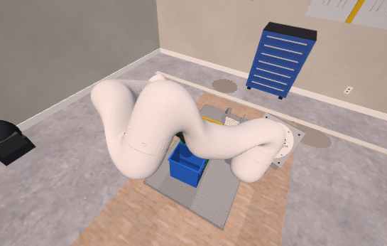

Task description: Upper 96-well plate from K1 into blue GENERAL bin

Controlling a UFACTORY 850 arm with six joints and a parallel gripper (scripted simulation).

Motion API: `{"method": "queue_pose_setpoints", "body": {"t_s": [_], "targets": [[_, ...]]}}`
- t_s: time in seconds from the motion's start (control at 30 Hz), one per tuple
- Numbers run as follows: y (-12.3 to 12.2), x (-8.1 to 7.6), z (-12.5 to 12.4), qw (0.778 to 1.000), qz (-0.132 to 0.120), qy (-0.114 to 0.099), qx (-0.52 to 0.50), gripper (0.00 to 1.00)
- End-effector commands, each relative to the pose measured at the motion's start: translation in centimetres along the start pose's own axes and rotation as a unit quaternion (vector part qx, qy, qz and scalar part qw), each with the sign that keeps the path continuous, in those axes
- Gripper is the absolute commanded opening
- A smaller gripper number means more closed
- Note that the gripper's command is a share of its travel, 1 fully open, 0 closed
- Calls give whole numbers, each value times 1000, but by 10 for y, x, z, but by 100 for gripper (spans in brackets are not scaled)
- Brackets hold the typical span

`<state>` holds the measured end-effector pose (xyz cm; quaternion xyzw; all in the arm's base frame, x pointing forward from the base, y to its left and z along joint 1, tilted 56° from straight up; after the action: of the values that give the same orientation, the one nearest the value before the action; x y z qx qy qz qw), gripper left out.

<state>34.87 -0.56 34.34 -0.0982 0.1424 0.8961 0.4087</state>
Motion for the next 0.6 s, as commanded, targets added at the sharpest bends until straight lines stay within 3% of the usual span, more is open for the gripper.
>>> {"method": "queue_pose_setpoints", "body": {"t_s": [0.0,0.57], "targets": [[0,0,0,1000,0,0,0,100],[-5,-21,-55,977,-70,11,-201,100]]}}
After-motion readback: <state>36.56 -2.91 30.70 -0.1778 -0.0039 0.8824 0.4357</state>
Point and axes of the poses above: the point where the finger pads meet when closed, its own x axis out along the fingers, its own z axis across the jaws, y = z × x, the point moved 8 cm from there along -x, back along the fingers, and after that the axes turned 6 degrees about -x, right-handed, at the moved point
